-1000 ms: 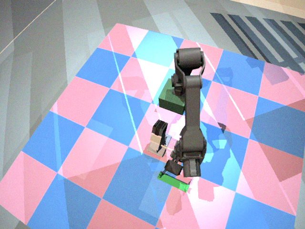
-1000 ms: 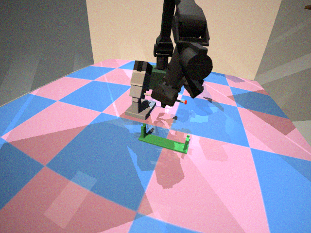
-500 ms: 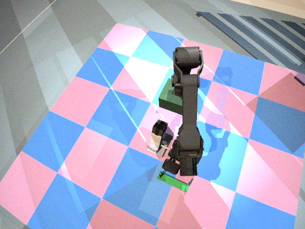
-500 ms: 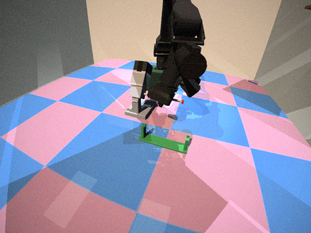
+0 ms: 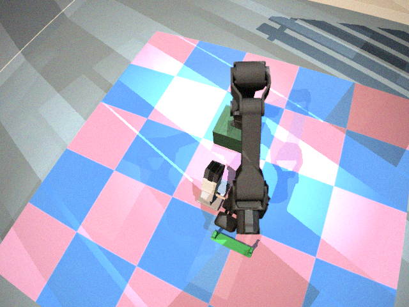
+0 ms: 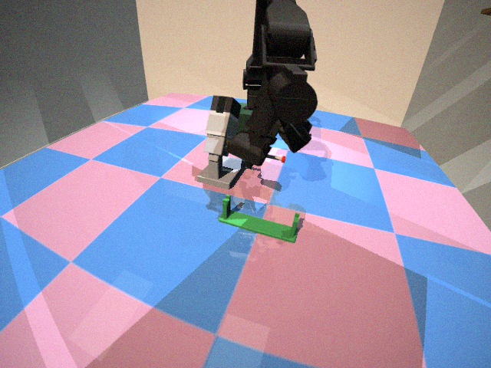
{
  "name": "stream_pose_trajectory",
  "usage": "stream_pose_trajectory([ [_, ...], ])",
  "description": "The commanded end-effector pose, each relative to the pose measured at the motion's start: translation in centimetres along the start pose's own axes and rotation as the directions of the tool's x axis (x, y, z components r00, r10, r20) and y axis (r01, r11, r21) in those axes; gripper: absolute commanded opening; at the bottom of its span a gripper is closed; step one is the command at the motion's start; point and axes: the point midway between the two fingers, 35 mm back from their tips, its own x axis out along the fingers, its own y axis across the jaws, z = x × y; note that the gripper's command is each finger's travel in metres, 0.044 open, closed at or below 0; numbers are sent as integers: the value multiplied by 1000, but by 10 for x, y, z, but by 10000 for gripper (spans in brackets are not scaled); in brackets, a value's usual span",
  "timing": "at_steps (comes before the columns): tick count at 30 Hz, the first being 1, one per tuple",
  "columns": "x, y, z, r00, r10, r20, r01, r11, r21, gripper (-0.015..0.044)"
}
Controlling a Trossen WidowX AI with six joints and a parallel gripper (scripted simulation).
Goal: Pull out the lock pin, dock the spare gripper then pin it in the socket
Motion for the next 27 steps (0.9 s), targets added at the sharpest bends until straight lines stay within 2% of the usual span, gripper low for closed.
stream_pose_trajectory([
  [1, 1, 0, -3, 1000, -2, -5, 2, 1000, -4, 0],
  [27, 5, 1, -20, 1000, 3, -5, -3, 1000, -6, 0],
])
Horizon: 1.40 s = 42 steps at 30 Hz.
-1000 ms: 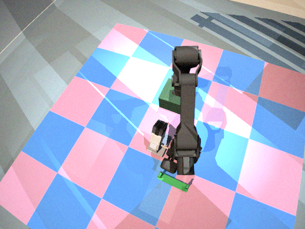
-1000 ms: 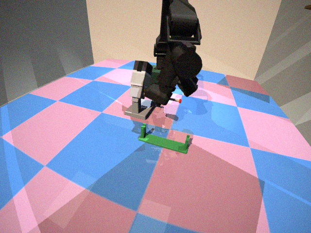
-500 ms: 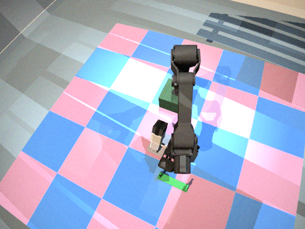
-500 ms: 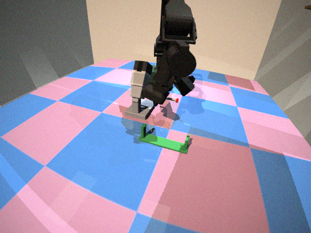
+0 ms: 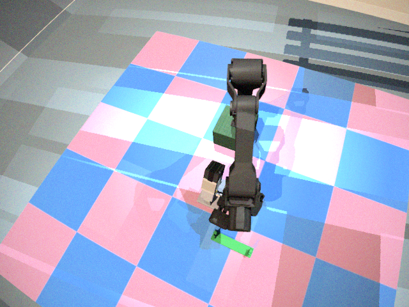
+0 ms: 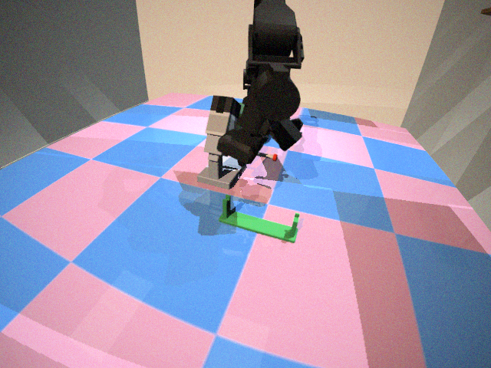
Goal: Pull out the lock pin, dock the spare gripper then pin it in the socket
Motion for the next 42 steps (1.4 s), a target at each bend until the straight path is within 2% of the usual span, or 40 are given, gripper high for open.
stream_pose_trajectory([
  [1, 1, 0, -3, 1000, -2, -5, 2, 1000, -4, 0],
  [11, 2, 0, -8, 1000, 0, -5, 0, 1000, -4, 0],
  [19, 2, 0, -7, 1000, 3, -1, -3, 1000, 0, 200],
  [25, -1, 0, -6, 1000, 3, 0, -3, 1000, 0, 200],
  [42, -39, 9, 12, 999, 28, -20, -28, 999, -20, 200],
])
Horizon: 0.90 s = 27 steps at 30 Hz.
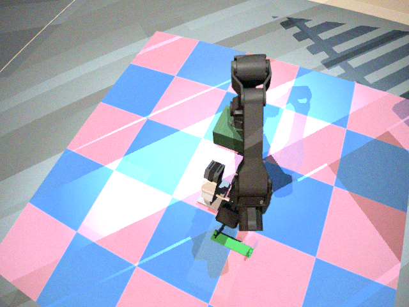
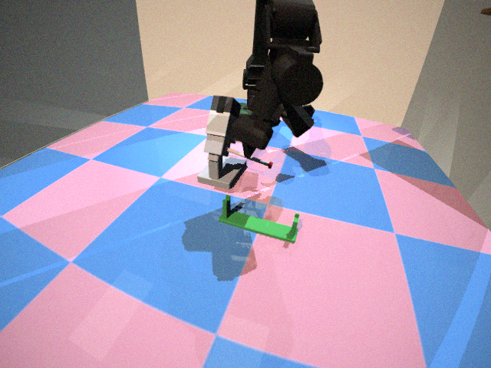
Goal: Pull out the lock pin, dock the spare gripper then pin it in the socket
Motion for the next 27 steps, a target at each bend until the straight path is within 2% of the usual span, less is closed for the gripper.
stream_pose_trajectory([
  [1, -9, 0, 4, 1000, -1, 2, 1, 1000, 1, 200],
  [22, -58, 8, 24, 999, 15, -29, -15, 1000, -25, 200],
  [27, -51, 8, 20, 999, 16, -33, -17, 999, -27, 331],
])
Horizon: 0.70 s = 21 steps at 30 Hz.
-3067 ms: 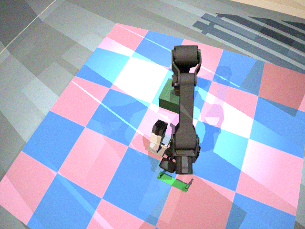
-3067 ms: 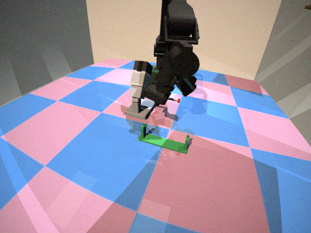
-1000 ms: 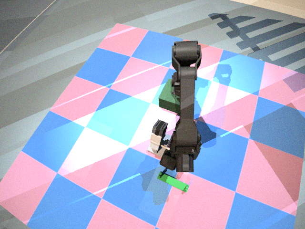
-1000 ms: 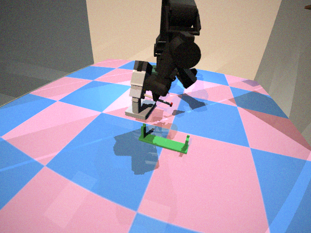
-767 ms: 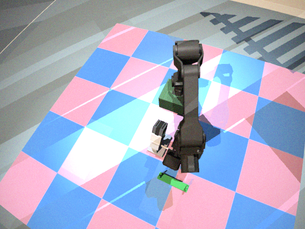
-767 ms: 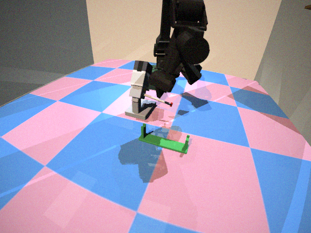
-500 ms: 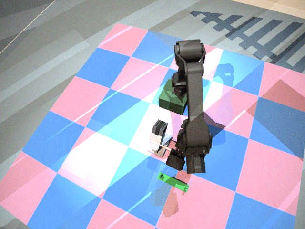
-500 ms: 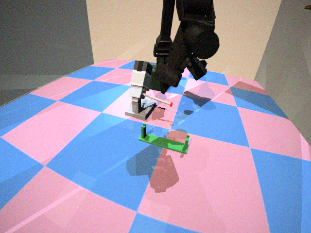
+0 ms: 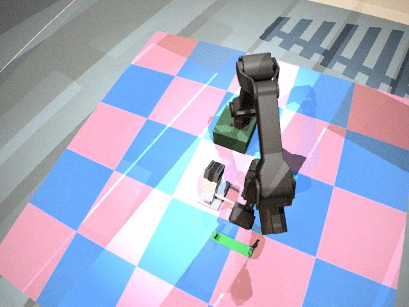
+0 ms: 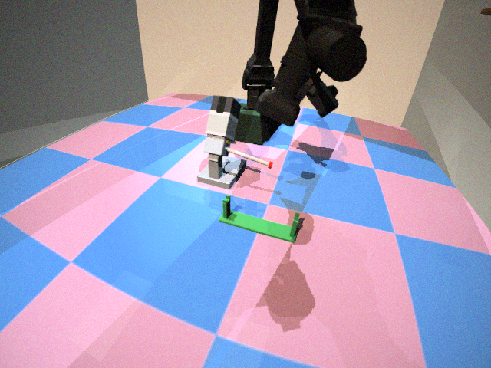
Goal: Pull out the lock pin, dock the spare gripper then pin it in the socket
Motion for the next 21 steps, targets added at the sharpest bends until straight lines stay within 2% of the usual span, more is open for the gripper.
stream_pose_trajectory([
  [1, 1, 1, 0, 1000, 3, -1, -3, 1000, -4, 358],
  [4, 1, 1, 0, 1000, 3, -1, -3, 1000, -4, 436],
  [21, 1, 1, 0, 1000, 3, -1, -3, 1000, -4, 440],
])
